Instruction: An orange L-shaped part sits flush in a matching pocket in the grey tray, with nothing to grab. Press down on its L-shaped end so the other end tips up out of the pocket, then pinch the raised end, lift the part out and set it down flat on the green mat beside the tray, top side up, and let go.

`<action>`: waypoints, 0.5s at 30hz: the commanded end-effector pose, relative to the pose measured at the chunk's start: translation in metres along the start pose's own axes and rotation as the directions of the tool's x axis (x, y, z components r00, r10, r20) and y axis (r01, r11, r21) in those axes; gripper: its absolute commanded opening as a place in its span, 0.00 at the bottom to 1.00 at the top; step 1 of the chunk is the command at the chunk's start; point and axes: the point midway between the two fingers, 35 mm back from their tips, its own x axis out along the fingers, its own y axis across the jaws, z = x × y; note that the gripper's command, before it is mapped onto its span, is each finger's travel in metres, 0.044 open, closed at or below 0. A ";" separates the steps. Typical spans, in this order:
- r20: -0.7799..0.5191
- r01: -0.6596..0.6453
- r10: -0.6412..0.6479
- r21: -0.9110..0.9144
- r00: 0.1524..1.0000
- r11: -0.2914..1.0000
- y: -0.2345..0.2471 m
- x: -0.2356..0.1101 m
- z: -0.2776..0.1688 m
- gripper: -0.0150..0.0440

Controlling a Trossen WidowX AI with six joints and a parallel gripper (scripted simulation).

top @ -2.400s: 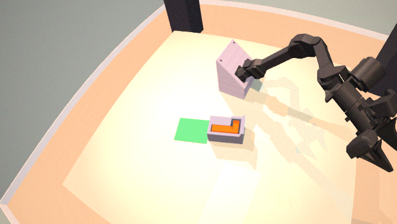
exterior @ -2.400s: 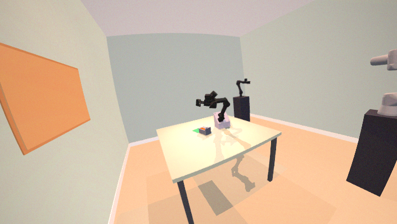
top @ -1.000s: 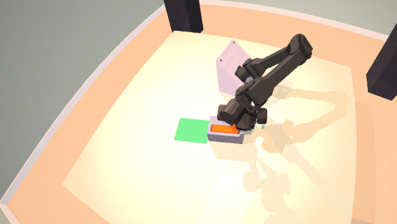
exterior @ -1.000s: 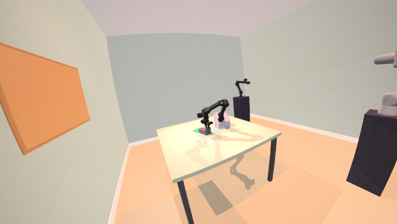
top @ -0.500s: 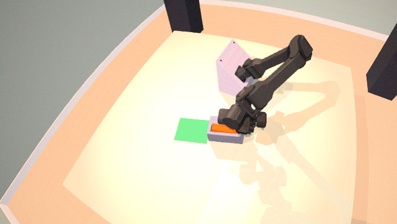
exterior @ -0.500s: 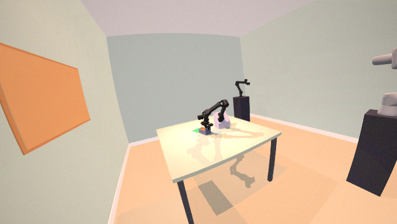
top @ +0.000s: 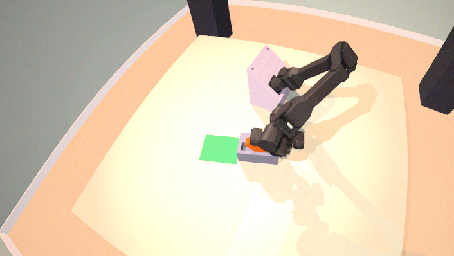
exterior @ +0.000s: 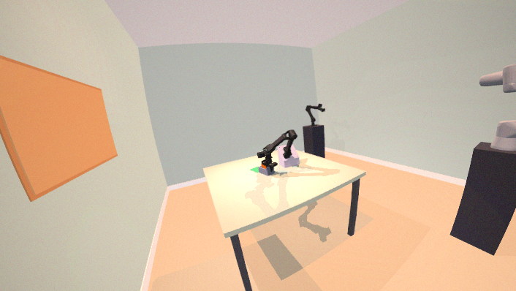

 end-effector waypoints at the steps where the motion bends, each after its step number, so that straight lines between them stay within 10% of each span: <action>1: -0.003 0.000 0.000 0.010 1.000 1.000 -0.001 0.002 -0.001 0.56; 15: -0.001 0.000 0.000 0.007 1.000 1.000 0.006 -0.007 0.000 0.56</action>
